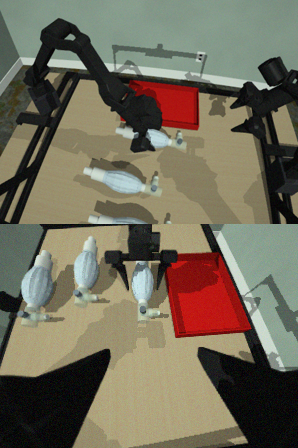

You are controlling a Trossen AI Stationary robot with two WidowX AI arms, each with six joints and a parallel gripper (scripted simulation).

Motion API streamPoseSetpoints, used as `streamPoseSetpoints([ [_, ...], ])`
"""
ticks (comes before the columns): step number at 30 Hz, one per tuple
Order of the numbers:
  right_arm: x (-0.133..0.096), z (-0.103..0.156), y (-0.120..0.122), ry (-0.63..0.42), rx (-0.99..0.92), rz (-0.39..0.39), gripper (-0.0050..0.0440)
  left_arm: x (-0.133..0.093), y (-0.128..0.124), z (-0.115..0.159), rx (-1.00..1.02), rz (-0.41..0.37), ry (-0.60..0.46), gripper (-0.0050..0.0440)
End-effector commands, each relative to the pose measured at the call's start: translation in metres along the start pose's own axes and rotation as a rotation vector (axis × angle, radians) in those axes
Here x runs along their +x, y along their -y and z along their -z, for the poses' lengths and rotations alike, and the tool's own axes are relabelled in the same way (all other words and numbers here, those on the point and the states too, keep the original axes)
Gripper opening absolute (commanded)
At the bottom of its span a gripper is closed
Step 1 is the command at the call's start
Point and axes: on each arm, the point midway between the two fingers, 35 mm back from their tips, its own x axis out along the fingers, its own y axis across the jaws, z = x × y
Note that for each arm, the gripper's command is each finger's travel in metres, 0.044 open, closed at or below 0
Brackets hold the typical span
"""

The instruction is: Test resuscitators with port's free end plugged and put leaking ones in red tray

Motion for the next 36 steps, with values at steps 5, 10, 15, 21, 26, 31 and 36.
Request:
streamPoseSetpoints([
  [5,0.0,0.0,0.0,0.001,0.001,0.001,0.044,0.0,0.0,-0.001,-0.001,0.001,0.001,0.044],
  [10,0.0,0.0,0.0,0.0,0.0,-0.001,0.044,0.0,0.0,0.0,-0.002,-0.001,0.001,0.044],
  [15,0.0,0.0,0.0,0.0,0.0,-0.001,0.044,0.0,0.0,0.0,-0.002,-0.001,0.001,0.044],
  [21,0.0,0.0,0.0,0.0,0.0,-0.001,0.044,0.0,0.0,0.0,-0.002,-0.001,0.001,0.044],
  [26,0.0,0.0,0.0,0.0,0.0,-0.001,0.044,0.0,0.0,0.0,-0.002,-0.001,0.001,0.044],
  [31,0.0,0.0,0.0,-0.001,0.001,-0.002,0.044,-0.073,-0.001,-0.053,-0.002,-0.001,0.001,0.044],
  [36,0.0,0.0,0.0,-0.001,0.001,-0.002,0.044,-0.073,-0.001,-0.053,-0.002,-0.001,0.001,0.044],
])
